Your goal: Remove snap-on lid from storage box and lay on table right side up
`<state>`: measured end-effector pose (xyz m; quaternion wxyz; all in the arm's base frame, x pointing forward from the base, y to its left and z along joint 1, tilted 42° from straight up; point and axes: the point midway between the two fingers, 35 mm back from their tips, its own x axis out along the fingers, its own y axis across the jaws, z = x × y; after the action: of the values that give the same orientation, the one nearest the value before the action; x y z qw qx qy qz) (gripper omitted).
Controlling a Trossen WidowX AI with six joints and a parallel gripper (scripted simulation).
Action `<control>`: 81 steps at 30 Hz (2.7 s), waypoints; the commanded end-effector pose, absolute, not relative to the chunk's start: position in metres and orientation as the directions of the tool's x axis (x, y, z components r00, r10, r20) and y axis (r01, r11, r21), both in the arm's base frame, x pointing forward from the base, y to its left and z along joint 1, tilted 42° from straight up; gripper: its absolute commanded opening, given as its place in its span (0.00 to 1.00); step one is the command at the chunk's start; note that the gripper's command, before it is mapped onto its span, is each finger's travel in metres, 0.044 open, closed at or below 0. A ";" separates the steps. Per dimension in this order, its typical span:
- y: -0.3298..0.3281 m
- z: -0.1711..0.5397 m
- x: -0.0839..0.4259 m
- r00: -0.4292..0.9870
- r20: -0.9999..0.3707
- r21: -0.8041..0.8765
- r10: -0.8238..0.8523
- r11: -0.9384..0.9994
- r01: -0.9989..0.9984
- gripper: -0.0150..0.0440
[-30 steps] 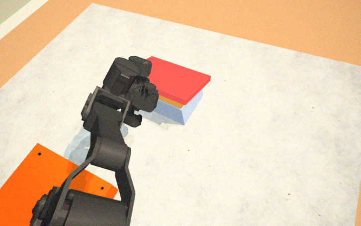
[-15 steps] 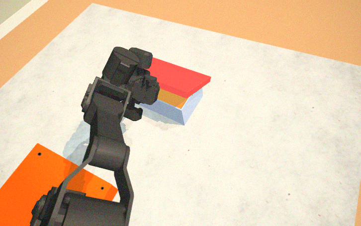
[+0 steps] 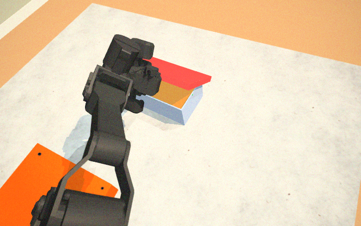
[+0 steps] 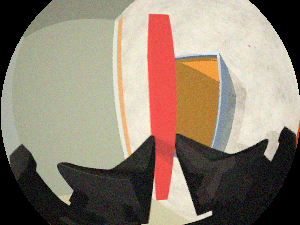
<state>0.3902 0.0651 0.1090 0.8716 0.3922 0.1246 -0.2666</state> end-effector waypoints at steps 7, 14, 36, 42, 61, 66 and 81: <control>0.077 0.123 0.393 0.832 -0.420 0.628 -0.363 0.546 0.555 0.25; 0.083 0.130 0.395 0.832 -0.420 0.628 -0.362 0.545 0.555 0.25; 0.102 0.151 0.392 0.832 -0.421 0.628 -0.362 0.545 0.555 0.25; 0.107 0.157 0.391 0.832 -0.421 0.628 -0.362 0.545 0.555 0.25; 0.085 0.170 0.387 0.832 -0.421 0.627 -0.363 0.546 0.555 0.25; 0.077 0.177 0.385 0.831 -0.421 0.627 -0.363 0.546 0.556 0.25; 0.054 0.196 0.381 0.831 -0.420 0.626 -0.363 0.547 0.556 0.25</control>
<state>0.3823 0.0578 0.1895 0.8698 0.3954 0.1198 -0.2696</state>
